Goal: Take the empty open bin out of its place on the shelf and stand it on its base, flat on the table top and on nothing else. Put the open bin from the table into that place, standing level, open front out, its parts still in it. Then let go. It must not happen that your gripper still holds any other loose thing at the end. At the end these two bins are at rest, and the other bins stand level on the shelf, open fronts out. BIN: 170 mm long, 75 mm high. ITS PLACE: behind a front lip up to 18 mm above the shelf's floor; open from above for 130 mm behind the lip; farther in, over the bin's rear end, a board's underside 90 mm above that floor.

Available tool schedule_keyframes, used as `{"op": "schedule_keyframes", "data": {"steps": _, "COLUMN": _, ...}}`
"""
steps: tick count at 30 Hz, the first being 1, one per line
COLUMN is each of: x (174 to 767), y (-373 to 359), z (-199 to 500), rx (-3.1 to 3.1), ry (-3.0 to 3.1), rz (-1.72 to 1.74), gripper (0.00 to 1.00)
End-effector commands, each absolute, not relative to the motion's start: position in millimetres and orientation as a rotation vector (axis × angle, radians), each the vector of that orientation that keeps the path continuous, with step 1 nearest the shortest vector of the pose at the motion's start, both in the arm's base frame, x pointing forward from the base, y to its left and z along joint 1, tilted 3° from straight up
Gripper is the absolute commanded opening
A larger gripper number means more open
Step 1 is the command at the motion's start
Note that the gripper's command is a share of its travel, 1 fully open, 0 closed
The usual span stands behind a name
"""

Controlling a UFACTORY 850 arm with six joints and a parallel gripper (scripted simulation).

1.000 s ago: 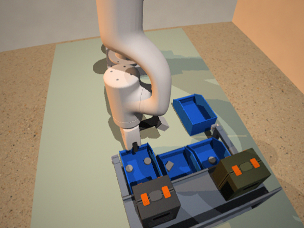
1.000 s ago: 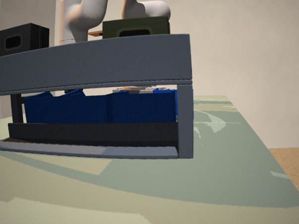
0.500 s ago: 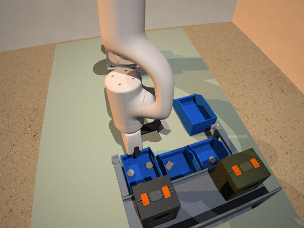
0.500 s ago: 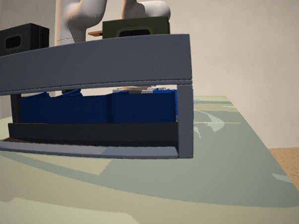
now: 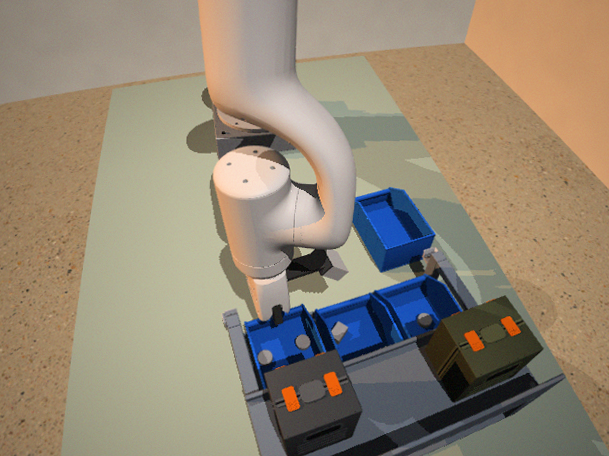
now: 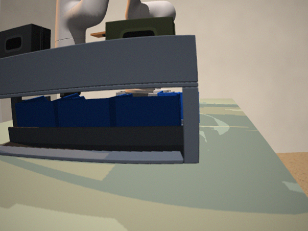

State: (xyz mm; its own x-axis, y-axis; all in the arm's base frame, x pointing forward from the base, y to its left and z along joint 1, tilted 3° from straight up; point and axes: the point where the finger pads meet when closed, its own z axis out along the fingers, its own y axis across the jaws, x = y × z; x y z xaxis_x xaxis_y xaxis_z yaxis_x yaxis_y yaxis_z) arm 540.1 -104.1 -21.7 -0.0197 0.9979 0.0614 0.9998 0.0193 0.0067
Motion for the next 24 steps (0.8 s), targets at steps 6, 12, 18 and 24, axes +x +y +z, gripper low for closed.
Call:
{"op": "schedule_keyframes", "data": {"steps": 6, "x": 553, "y": -104, "z": -21, "rx": -2.173, "ry": -2.216, "rz": -0.074, "gripper": 0.00}}
{"op": "schedule_keyframes", "data": {"steps": 12, "x": 556, "y": -104, "z": -21, "rx": -2.173, "ry": -2.216, "rz": -0.074, "gripper": 0.00}}
{"op": "schedule_keyframes", "data": {"steps": 18, "x": 559, "y": -104, "z": -21, "rx": -2.173, "ry": -2.216, "rz": -0.074, "gripper": 0.00}}
{"op": "schedule_keyframes", "data": {"steps": 24, "x": 560, "y": -104, "z": -21, "rx": -2.173, "ry": -2.216, "rz": -0.074, "gripper": 0.00}}
